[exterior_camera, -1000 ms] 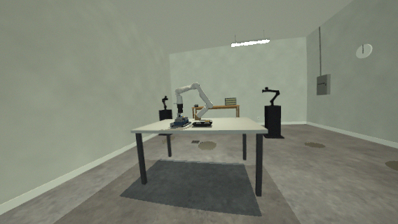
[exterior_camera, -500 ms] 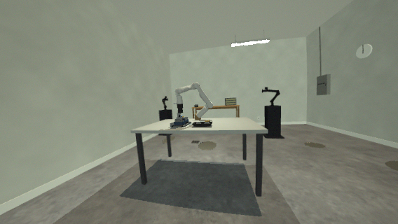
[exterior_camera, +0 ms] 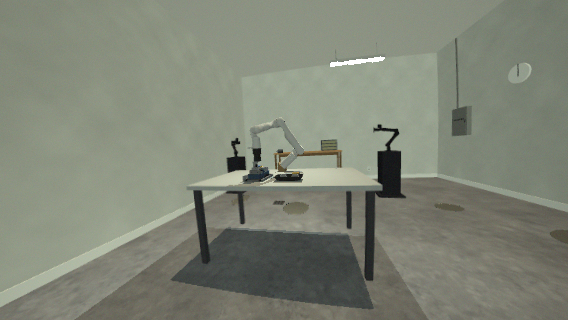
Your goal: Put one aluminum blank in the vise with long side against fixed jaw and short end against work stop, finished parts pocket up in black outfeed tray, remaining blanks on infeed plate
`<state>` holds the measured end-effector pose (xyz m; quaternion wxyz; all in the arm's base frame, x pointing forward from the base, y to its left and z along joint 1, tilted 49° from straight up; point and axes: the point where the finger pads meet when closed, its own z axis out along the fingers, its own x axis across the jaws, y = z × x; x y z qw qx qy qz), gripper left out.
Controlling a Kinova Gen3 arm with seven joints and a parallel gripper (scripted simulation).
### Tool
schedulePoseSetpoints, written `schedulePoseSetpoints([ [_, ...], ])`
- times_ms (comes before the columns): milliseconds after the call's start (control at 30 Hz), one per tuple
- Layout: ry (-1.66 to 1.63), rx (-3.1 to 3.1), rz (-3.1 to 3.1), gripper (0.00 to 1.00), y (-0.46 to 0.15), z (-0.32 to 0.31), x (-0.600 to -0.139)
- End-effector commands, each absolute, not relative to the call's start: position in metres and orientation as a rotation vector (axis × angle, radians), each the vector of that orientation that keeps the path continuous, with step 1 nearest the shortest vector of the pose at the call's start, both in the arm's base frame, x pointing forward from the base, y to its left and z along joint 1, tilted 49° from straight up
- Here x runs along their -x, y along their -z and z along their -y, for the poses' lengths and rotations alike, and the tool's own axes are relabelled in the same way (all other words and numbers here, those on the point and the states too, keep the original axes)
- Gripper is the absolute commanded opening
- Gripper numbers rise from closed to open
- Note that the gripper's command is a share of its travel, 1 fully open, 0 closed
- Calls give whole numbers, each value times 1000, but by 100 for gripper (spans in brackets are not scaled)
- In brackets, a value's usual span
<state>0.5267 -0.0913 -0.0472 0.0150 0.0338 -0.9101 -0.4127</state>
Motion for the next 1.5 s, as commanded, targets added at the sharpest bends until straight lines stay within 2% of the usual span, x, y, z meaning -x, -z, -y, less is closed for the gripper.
schedulePoseSetpoints([
  [0, 1283, -104, 2835, 0, 46, 93, -527],
  [1467, 1283, -104, 2835, 0, 42, 89, -529],
])
